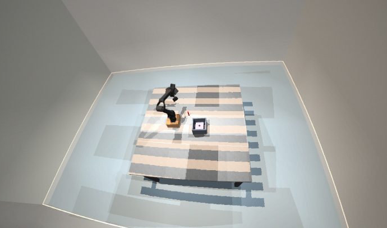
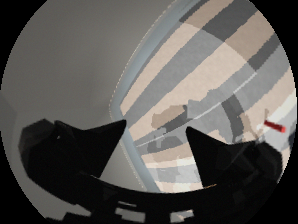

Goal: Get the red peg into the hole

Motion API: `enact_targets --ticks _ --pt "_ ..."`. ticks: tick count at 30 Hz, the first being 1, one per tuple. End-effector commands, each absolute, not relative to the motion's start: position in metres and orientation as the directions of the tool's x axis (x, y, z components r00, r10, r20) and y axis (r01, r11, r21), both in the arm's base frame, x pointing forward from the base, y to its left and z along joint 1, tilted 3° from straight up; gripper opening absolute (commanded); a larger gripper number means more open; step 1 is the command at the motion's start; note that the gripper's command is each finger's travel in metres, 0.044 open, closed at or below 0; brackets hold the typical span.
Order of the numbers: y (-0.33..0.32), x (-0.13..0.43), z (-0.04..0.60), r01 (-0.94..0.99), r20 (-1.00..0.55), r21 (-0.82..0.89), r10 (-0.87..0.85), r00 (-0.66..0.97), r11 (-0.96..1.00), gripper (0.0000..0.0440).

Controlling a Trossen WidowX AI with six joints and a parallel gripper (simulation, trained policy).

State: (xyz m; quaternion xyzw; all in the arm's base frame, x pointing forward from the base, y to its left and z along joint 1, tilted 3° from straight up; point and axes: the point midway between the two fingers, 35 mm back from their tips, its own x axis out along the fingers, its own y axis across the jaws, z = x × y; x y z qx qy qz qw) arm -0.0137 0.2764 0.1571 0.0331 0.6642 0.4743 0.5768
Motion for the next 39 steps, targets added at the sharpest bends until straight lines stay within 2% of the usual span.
enact_targets --ticks 1,10,20,29,39 --pt "0.277 0.012 0.157 -0.457 -0.759 0.640 0.601 -0.252 0.617 0.0440" --pt "0.262 0.078 0.153 -0.271 -0.827 0.551 0.559 -0.054 0.789 0.0440" --pt "0.227 0.133 0.138 0.002 -0.904 0.421 0.419 0.087 0.907 0.0440" --pt "0.184 0.164 0.119 0.266 -0.960 0.274 0.247 0.133 0.924 0.0440" --pt "0.142 0.176 0.089 0.511 -0.993 0.103 0.061 0.099 0.853 0.0440"
